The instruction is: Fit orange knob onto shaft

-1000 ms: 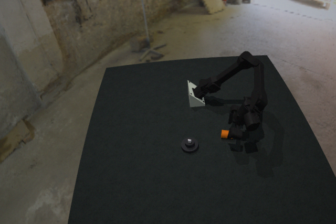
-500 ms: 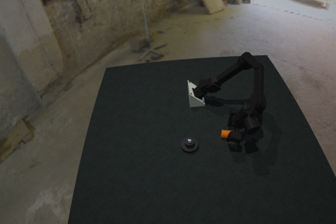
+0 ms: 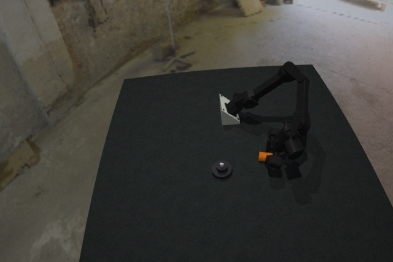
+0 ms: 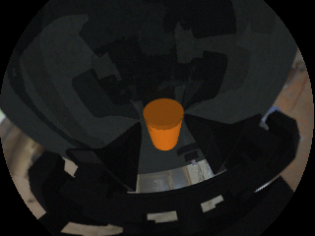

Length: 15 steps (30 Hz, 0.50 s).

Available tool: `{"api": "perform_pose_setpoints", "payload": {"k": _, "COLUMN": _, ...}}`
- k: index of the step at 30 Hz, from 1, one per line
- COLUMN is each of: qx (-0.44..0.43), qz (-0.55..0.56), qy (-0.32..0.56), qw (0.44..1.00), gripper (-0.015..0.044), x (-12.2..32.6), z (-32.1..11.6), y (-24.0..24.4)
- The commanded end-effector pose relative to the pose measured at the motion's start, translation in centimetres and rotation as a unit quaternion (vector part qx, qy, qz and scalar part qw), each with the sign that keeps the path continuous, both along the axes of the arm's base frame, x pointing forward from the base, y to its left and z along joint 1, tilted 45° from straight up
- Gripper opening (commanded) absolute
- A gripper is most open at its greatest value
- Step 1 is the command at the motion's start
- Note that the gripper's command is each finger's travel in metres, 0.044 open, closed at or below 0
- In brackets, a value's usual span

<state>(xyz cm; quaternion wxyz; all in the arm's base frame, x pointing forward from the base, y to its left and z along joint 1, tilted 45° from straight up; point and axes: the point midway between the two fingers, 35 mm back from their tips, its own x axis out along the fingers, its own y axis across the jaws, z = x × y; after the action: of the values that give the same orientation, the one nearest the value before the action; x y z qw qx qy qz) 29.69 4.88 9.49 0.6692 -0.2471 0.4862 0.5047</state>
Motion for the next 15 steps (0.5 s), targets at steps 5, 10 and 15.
{"api": "perform_pose_setpoints", "payload": {"k": 5, "qx": 0.002, "qz": -0.002, "qy": 0.001, "qw": 1.0, "gripper": 0.024, "x": 0.03, "z": -0.04, "y": 0.06}}
{"api": "perform_pose_setpoints", "payload": {"k": 10, "qx": 0.002, "qz": -0.002, "qy": 0.001, "qw": 1.0, "gripper": 0.022, "x": 0.03, "z": -0.04, "y": 0.06}}
{"api": "perform_pose_setpoints", "payload": {"k": 15, "qx": 0.002, "qz": -0.002, "qy": 0.001, "qw": 1.0, "gripper": 0.0187, "x": 0.03, "z": -0.04, "y": 0.06}}
